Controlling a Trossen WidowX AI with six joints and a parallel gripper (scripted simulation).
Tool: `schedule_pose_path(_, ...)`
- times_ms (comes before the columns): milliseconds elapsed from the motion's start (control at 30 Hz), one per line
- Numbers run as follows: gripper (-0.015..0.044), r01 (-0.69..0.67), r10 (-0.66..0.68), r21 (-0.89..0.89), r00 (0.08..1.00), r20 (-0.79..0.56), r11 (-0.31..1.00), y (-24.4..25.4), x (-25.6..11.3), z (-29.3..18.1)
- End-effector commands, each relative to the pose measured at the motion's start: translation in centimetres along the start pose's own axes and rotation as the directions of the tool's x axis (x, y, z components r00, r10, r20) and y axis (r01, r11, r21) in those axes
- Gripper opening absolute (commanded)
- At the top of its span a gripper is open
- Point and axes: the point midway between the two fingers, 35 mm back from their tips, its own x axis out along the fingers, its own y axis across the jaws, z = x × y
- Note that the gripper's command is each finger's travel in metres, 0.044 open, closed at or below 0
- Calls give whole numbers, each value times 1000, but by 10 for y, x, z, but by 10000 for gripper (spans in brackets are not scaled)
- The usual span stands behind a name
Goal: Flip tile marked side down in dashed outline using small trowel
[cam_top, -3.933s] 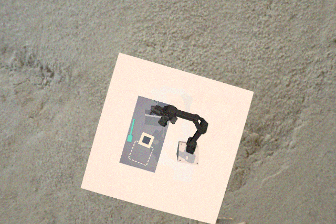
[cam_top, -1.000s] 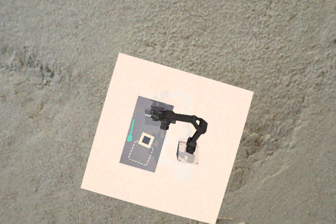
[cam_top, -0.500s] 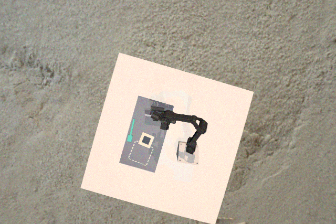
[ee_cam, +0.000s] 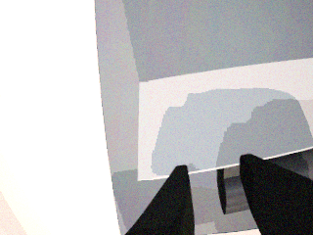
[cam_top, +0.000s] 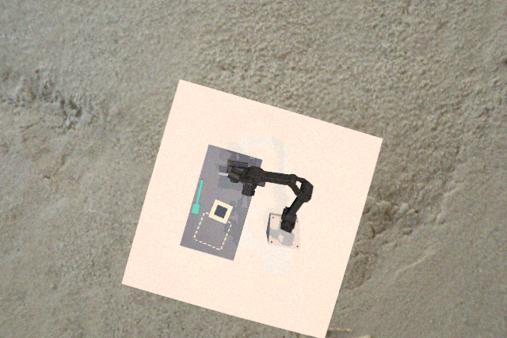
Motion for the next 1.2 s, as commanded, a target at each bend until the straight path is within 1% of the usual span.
schedule_pose_path(0, 100, -2, 2, -6, 1000, 7, 1000, 0, 2, 2)
schedule_pose_path(900, 100, 0, 0, 0, 1000, 0, 1000, 0, 0, 1)
schedule_pose_path(1167, 100, -3, 3, -6, 1000, 9, 1000, 0, -1, 25)
